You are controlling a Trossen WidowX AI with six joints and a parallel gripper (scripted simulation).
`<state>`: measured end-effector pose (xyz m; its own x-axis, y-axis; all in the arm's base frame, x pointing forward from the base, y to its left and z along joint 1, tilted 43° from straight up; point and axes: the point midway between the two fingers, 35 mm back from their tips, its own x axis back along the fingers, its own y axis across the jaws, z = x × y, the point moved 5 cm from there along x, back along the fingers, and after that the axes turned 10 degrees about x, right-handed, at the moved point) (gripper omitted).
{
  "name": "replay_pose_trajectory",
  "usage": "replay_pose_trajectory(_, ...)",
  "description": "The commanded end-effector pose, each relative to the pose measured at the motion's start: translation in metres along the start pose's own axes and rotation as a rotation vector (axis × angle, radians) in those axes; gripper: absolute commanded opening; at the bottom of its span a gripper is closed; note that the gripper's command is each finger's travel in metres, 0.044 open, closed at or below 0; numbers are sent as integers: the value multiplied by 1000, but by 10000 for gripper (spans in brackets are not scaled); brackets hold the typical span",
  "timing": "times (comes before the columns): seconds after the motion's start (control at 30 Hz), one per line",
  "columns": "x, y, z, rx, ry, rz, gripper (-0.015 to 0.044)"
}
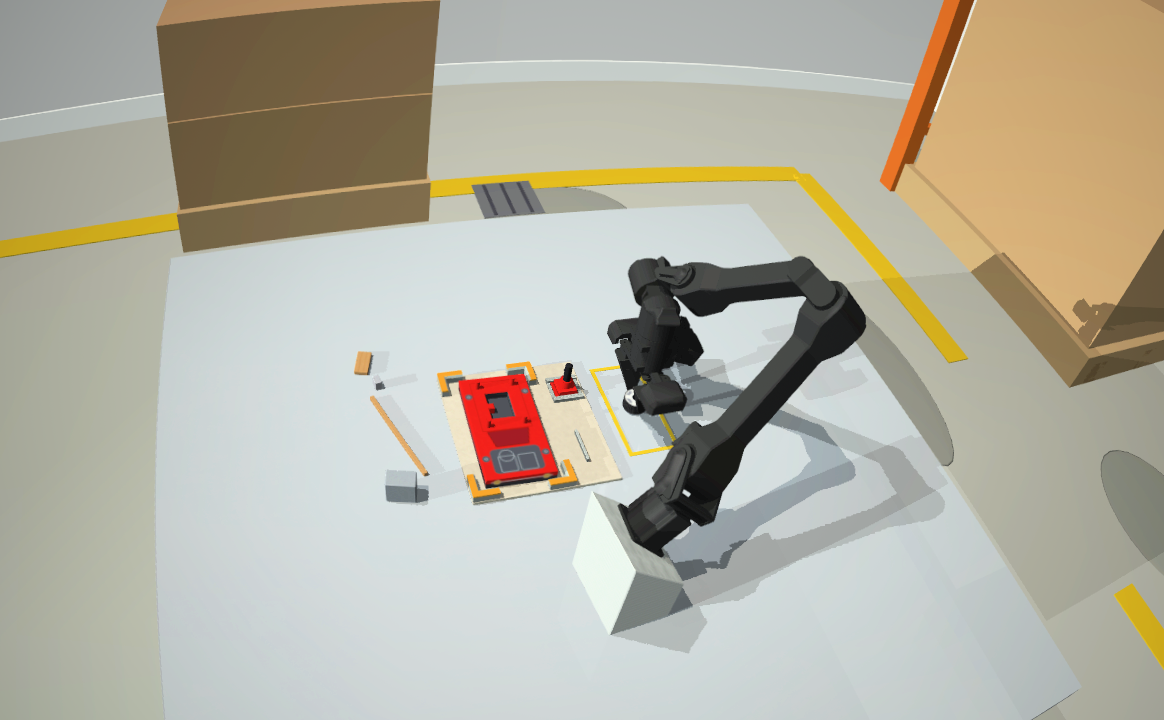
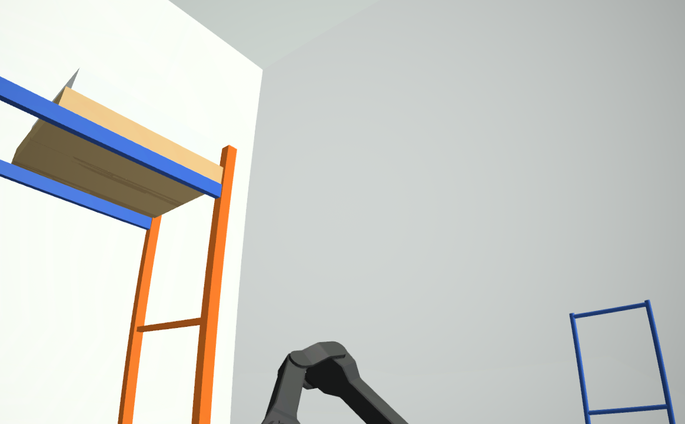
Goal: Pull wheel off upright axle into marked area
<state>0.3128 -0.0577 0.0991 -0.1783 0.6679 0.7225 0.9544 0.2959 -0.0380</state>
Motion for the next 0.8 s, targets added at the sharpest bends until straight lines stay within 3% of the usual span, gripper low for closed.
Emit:
replay_pose_trajectory(0.0, -7, -1, 2, 7, 4, -2, 0)
replay_pose_trajectory(0.03, -7, -1, 2, 7, 4, -2, 0)
replay_pose_trajectory(0.4, -2, -1, 0, 2, 1, 3, 289)
replay_pose_trajectory(0.6, 48, -1, 0, 6, 7, -2, 300)
replay_pose_trajectory(0.7, 55, -1, 0, 7, 7, -2, 300)
replay_pose_trajectory(0.77, 54, -6, 9, 14, 17, -3, 352)
